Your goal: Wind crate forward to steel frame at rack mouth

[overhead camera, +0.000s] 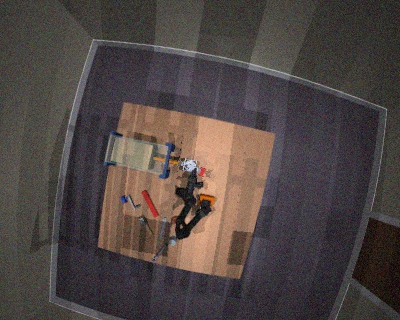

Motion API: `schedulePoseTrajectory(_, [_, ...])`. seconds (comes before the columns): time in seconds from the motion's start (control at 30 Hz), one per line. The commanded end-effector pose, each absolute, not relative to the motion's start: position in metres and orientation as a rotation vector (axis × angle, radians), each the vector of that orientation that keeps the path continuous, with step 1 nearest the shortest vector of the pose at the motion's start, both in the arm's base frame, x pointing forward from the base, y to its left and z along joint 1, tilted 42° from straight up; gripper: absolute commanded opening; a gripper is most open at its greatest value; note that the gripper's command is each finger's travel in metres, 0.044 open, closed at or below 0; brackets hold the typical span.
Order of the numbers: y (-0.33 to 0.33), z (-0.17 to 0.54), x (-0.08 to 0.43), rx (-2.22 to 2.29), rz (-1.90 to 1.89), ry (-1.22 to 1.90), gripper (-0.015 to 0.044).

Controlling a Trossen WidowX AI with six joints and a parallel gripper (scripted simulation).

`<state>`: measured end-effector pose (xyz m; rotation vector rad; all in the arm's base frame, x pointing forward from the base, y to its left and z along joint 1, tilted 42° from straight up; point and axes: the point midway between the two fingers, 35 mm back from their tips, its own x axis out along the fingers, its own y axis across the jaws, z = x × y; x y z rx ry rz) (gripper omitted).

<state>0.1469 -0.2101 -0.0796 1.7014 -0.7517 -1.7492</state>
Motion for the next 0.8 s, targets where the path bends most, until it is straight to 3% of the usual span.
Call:
schedulePoseTrajectory(0.0, [-0.2101,-0.0801,0.1462,1.698,-1.743,-0.767,0.0])
schedulePoseTrajectory(0.37, [-0.2092,-0.0821,0.1458,1.701,-1.748,-0.755,0.0])
schedulePoseTrajectory(0.67, [-0.2095,-0.0816,0.146,1.701,-1.748,-0.757,0.0236])
schedulePoseTrajectory(0.77, [-0.2095,-0.0816,0.146,1.701,-1.748,-0.757,0.024])
